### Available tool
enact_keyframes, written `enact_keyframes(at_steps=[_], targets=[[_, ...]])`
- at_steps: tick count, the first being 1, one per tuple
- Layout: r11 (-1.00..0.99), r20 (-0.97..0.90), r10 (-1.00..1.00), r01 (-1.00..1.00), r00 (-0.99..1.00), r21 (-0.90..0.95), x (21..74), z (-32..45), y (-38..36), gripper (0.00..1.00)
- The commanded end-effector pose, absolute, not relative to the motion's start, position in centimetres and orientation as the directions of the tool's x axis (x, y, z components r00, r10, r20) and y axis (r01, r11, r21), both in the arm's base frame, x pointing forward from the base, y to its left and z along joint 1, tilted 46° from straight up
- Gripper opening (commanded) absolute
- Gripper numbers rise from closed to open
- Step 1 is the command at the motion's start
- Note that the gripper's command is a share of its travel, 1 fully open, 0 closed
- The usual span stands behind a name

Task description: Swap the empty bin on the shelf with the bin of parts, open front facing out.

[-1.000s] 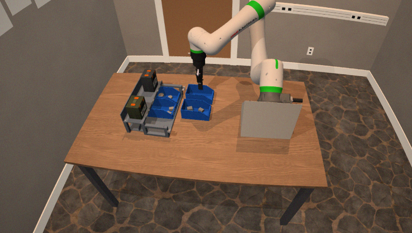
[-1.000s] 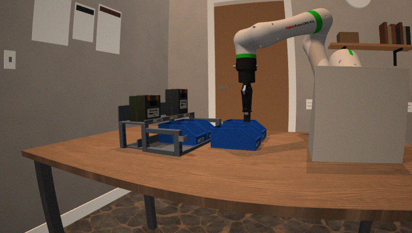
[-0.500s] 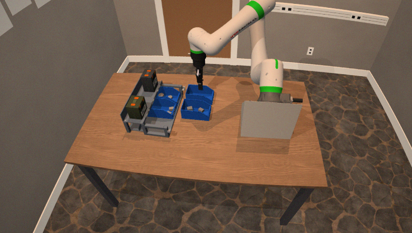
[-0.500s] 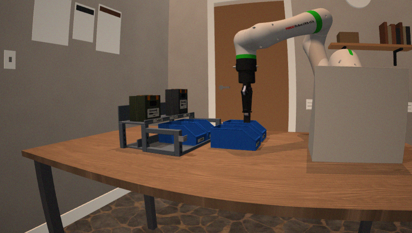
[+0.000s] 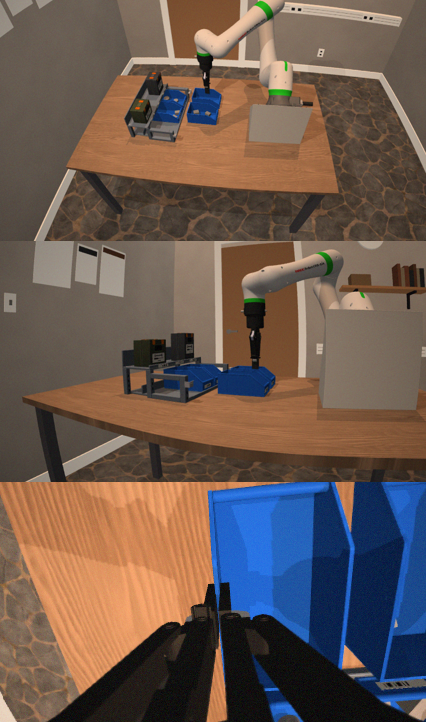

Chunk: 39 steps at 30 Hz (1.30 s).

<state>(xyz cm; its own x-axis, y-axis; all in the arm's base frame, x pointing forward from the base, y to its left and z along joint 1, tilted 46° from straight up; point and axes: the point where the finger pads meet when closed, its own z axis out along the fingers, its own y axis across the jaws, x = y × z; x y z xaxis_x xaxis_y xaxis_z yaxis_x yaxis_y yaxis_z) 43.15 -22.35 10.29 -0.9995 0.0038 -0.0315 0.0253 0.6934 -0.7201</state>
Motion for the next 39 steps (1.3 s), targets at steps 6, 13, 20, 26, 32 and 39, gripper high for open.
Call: enact_keyframes(at_steps=[6,13,20,26,32,39], targets=[[0.693,-0.033,0.003,0.025,-0.999,-0.720,43.21,10.33,-22.30,0.10],[0.693,-0.033,0.003,0.025,-0.999,-0.720,43.21,10.33,-22.30,0.24],[0.693,-0.033,0.003,0.025,-0.999,-0.720,43.21,10.33,-22.30,0.24],[0.693,-0.033,0.003,0.025,-0.999,-0.720,43.21,10.33,-22.30,0.24],[0.693,-0.033,0.003,0.025,-0.999,-0.720,43.21,10.33,-22.30,0.24],[0.693,-0.033,0.003,0.025,-0.999,-0.720,43.21,10.33,-22.30,0.24]])
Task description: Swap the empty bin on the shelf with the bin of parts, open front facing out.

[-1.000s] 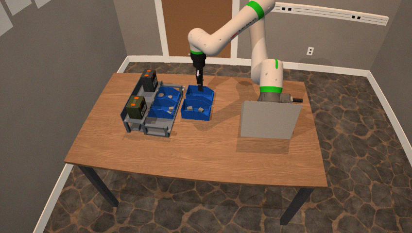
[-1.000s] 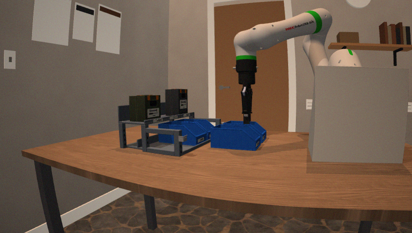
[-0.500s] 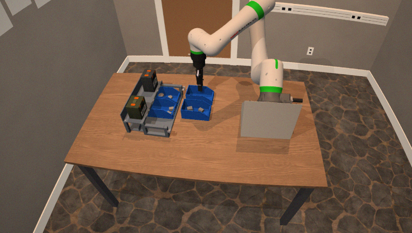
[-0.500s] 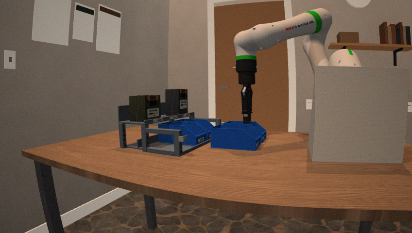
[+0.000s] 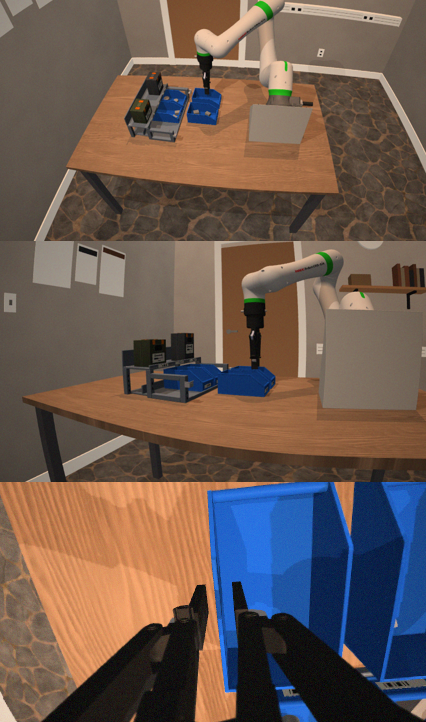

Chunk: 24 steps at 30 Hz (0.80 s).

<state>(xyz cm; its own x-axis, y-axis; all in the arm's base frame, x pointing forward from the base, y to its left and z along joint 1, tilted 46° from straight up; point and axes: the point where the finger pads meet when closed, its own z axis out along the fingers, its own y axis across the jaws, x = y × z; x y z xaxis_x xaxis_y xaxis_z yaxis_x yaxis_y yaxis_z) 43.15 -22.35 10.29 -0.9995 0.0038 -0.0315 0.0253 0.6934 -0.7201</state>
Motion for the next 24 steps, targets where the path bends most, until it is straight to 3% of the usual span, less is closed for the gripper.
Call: enact_keyframes(at_steps=[1,24], targets=[[0.693,-0.033,0.003,0.025,-0.999,-0.720,43.21,10.33,-22.30,0.24],[0.693,-0.033,0.003,0.025,-0.999,-0.720,43.20,10.87,-21.75,0.24]])
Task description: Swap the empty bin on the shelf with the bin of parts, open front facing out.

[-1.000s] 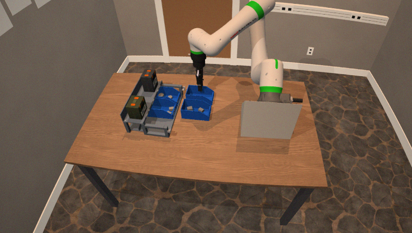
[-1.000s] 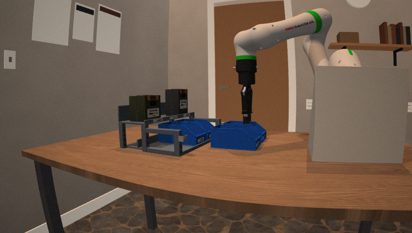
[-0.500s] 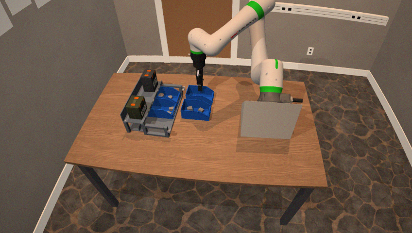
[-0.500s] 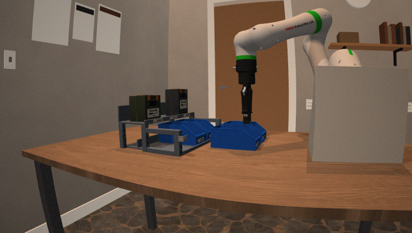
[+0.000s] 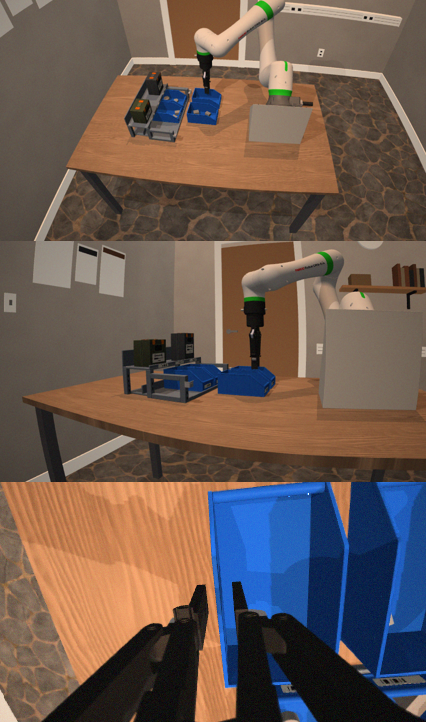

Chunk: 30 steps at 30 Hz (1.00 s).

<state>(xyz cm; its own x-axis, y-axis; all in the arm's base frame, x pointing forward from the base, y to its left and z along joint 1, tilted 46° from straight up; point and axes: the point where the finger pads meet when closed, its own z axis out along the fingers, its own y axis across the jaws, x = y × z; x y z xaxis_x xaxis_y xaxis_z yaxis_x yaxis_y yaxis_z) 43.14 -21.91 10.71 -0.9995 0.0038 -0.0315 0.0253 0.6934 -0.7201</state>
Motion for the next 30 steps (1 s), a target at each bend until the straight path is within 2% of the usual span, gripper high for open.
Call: enact_keyframes(at_steps=[1,30], targets=[[0.693,-0.033,0.003,0.025,-0.999,-0.720,43.2,10.9,-21.7,0.24],[0.693,-0.033,0.003,0.025,-0.999,-0.720,43.1,13.5,-19.0,0.24]])
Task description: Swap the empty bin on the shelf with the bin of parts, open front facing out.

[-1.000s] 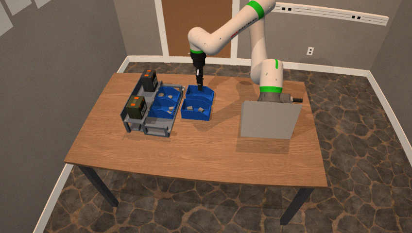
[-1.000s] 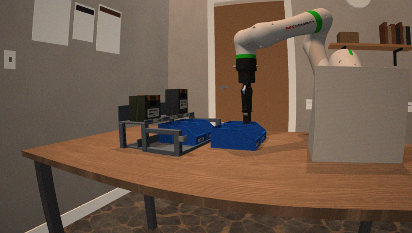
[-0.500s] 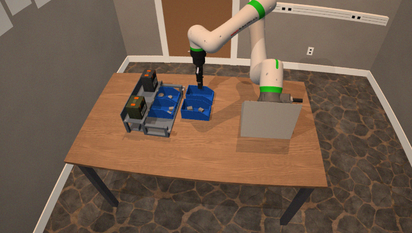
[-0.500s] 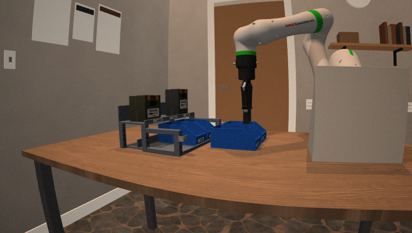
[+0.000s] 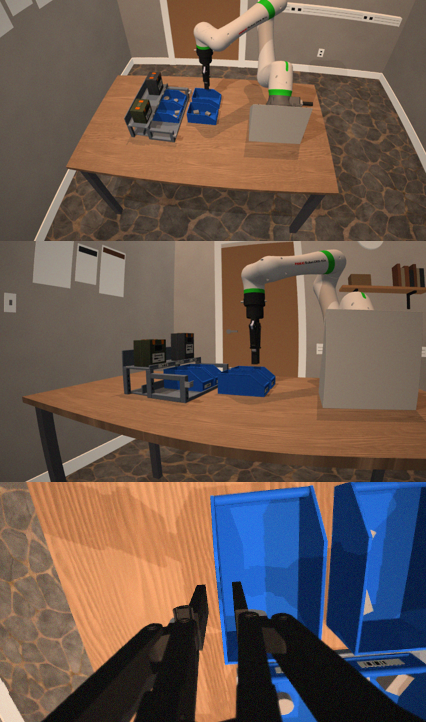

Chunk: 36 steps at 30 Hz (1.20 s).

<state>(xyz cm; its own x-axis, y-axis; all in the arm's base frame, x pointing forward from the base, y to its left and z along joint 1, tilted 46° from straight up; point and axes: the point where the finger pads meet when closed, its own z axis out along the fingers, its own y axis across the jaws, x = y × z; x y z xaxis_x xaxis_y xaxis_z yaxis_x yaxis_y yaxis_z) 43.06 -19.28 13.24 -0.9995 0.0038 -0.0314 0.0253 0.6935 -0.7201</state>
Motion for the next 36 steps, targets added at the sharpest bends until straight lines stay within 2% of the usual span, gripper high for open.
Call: enact_keyframes(at_steps=[1,36], targets=[[0.693,-0.033,0.003,0.025,-0.999,-0.720,43.1,13.6,-18.9,0.24],[0.693,-0.033,0.003,0.025,-0.999,-0.720,43.0,16.9,-15.5,0.24]])
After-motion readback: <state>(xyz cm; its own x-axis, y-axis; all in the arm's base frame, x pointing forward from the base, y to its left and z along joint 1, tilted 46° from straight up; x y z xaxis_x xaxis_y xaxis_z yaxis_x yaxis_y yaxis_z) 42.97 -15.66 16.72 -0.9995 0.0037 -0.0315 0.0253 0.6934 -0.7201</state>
